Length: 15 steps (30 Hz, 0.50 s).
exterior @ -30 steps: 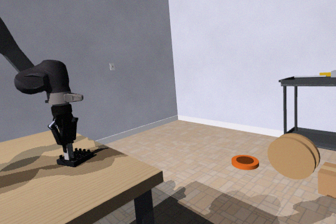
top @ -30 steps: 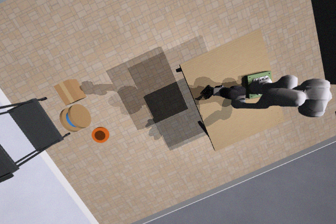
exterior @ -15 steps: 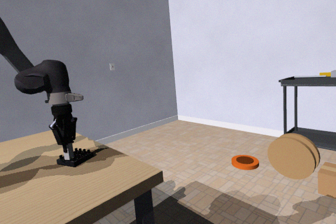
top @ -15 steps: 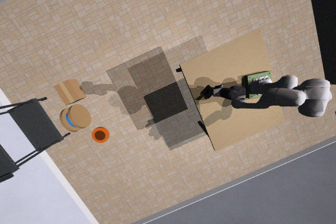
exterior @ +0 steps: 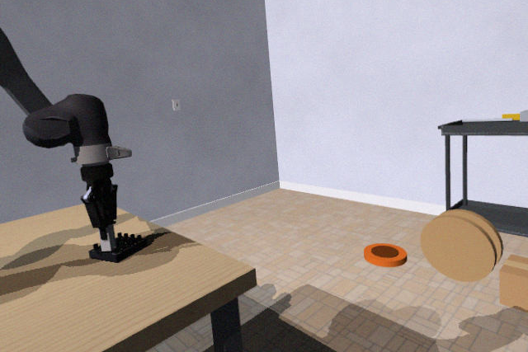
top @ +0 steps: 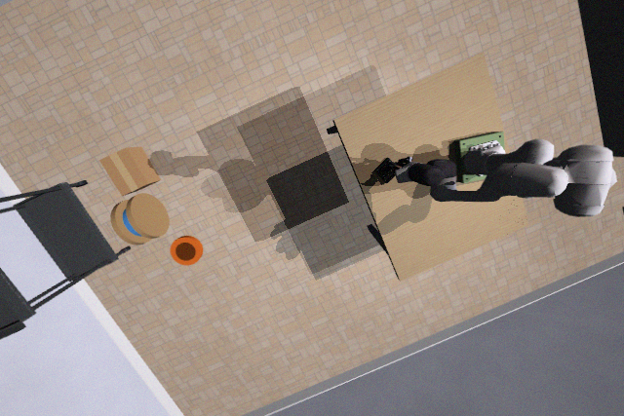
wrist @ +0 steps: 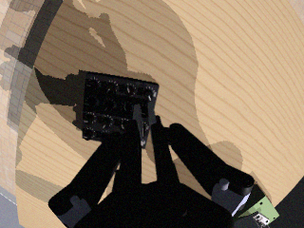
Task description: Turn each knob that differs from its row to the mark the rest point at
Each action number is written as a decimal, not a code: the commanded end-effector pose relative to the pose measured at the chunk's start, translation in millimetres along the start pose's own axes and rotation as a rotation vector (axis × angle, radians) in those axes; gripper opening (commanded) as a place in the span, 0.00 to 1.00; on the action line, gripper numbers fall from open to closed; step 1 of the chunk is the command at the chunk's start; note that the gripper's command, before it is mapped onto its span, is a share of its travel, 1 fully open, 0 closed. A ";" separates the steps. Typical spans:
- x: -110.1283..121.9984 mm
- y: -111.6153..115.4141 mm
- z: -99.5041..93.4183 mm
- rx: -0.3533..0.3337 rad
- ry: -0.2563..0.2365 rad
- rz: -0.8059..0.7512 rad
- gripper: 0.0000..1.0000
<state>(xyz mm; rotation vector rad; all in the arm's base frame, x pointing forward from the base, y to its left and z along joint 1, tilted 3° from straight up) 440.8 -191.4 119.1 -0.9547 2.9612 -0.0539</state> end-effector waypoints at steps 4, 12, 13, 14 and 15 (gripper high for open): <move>1.5 -2.3 0.0 -0.005 -0.014 -0.202 0.05; 1.5 -2.3 0.0 -0.004 -0.014 -0.316 0.05; 1.5 -2.3 0.0 -0.004 -0.014 -0.331 0.05; 1.5 -2.3 0.0 -0.004 -0.014 -0.346 0.05; 1.5 -2.3 0.0 -0.004 -0.014 -0.361 0.05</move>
Point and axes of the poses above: the point where the finger pads meet when closed, its own z axis out along the fingers, its own x axis across the jaws, y = z × x, the point moved 9 cm from there along -z, back along the fingers, and after that the axes turned 2 degrees about z, right-handed, at the moved point
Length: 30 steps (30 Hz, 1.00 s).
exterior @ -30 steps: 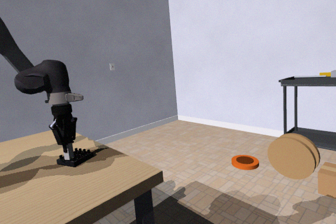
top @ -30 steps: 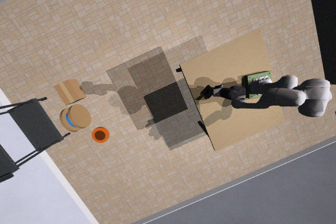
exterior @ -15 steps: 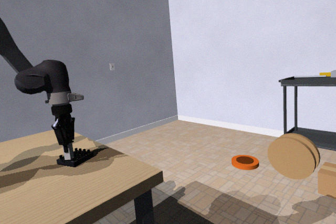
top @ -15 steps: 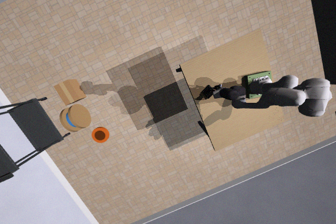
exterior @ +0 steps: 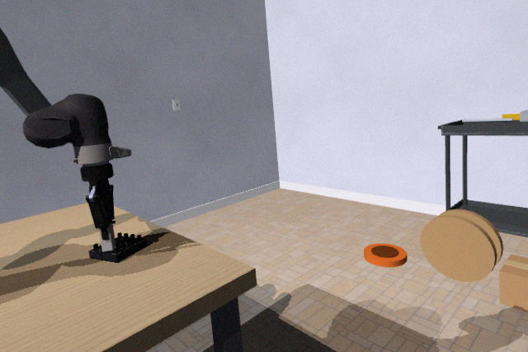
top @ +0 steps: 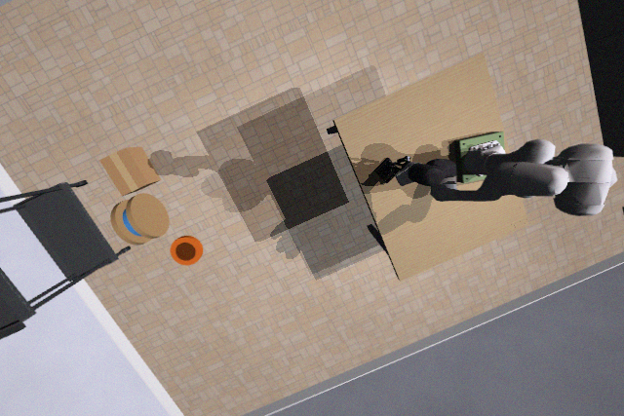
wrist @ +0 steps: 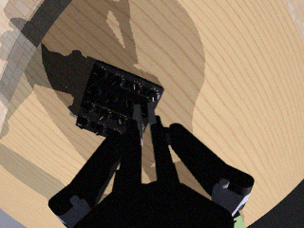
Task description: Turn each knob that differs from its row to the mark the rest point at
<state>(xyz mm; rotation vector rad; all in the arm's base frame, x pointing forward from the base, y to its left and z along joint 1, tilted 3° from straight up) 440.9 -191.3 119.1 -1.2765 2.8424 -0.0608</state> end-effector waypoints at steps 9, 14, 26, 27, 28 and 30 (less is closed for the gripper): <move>2.0 -1.9 0.0 -0.002 -0.016 -0.246 0.05; 2.0 -1.9 0.0 -0.001 -0.016 -0.345 0.05; 2.0 -1.9 0.0 0.000 -0.016 -0.495 0.05; 2.0 -1.9 0.0 0.000 -0.016 -0.521 0.05; 2.0 -1.9 0.0 0.000 -0.016 -0.546 0.05; 2.0 -1.9 0.0 0.001 -0.016 -0.579 0.05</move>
Point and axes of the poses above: the point where the finger pads meet when closed, its own z axis out along the fingers, its own x axis across the jaws, y = z × x, the point moved 9 cm from there along -z, back along the fingers, and after that the axes turned 2 degrees about z, right-handed, at the moved point
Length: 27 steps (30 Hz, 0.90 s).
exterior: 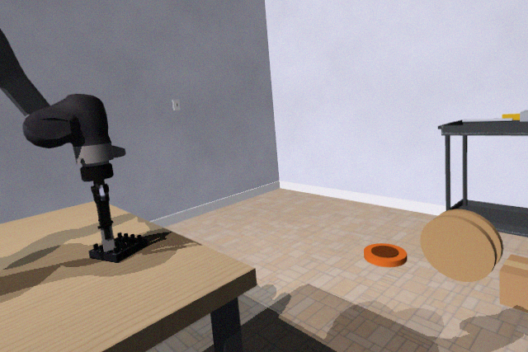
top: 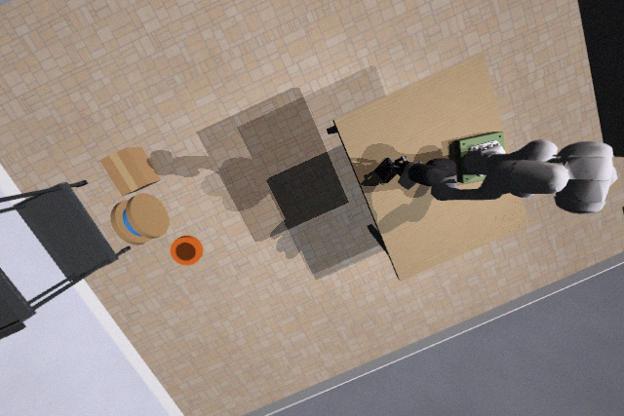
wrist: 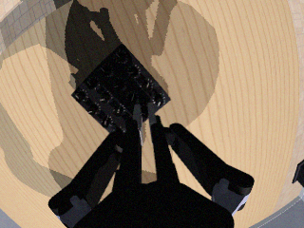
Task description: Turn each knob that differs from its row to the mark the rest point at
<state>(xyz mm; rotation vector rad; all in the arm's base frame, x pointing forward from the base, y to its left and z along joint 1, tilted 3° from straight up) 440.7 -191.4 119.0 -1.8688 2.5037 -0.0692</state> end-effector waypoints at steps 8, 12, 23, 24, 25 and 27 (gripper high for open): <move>2.5 -1.0 0.0 0.004 -0.015 -0.262 0.05; 2.5 -1.0 0.0 0.004 -0.015 -0.307 0.05; 2.5 -1.0 0.0 0.006 -0.015 -0.478 0.05; 2.5 -1.0 0.0 0.006 -0.015 -0.491 0.05; 2.5 -1.0 0.0 0.006 -0.015 -0.504 0.05; 2.5 -1.0 0.0 0.006 -0.015 -0.528 0.05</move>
Point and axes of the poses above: the point where the finger pads meet when closed, its own z axis out along the fingers, its own x axis across the jaws, y = z × x, the point moved 9 cm from there along -z, back along the fingers, and after that the axes turned 2 degrees about z, right-handed, at the moved point
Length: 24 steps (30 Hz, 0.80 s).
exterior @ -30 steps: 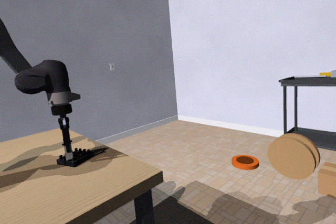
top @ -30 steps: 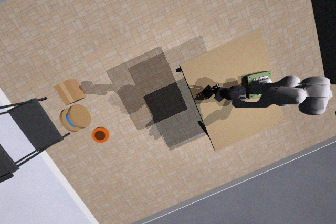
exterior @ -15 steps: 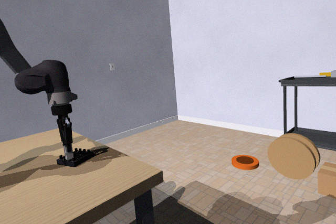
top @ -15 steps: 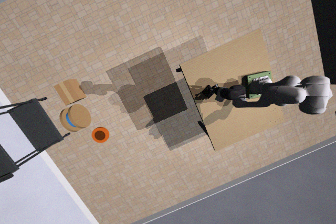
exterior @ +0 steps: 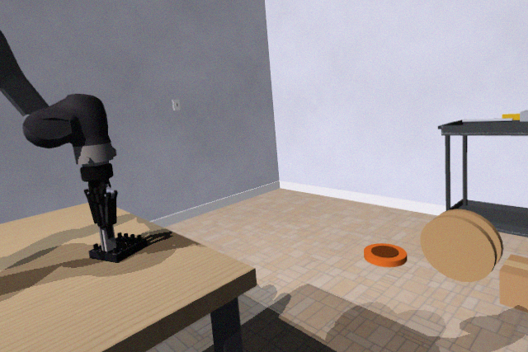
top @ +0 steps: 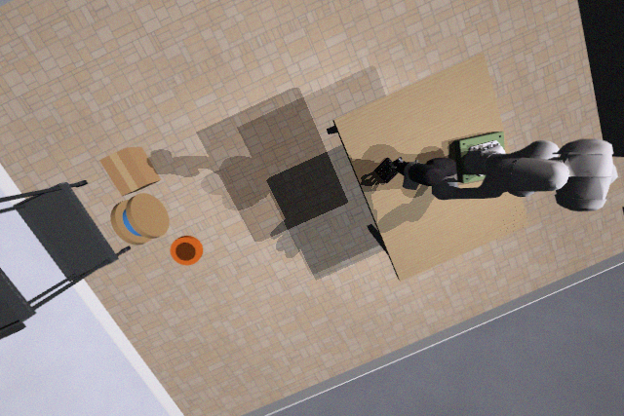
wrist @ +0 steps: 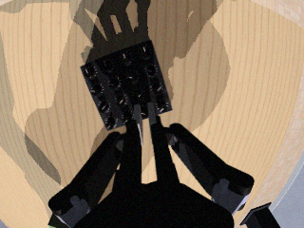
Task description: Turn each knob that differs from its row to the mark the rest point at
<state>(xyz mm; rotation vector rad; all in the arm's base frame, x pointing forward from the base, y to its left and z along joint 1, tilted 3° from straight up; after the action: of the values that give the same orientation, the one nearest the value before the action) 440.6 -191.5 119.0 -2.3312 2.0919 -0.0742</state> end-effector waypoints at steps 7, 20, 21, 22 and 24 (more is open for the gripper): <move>2.6 -0.1 -0.1 0.008 -0.013 -0.179 0.05; 2.6 -0.1 -0.1 0.008 -0.013 -0.227 0.05; 2.6 -0.1 -0.1 0.008 -0.013 -0.229 0.05; 2.6 -0.1 -0.1 0.008 -0.013 -0.230 0.05; 2.6 -0.1 -0.1 0.008 -0.013 -0.231 0.05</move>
<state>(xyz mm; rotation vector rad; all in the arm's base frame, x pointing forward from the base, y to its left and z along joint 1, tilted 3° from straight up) 440.2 -192.9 119.0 -2.5179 1.8527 -0.0687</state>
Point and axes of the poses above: the point where the finger pads meet when closed, its own z axis out along the fingers, its own x axis across the jaws, y = z × x, the point moved 9 cm from there along -z, back along the fingers, and after that the axes turned 2 degrees about z, right-handed, at the moved point
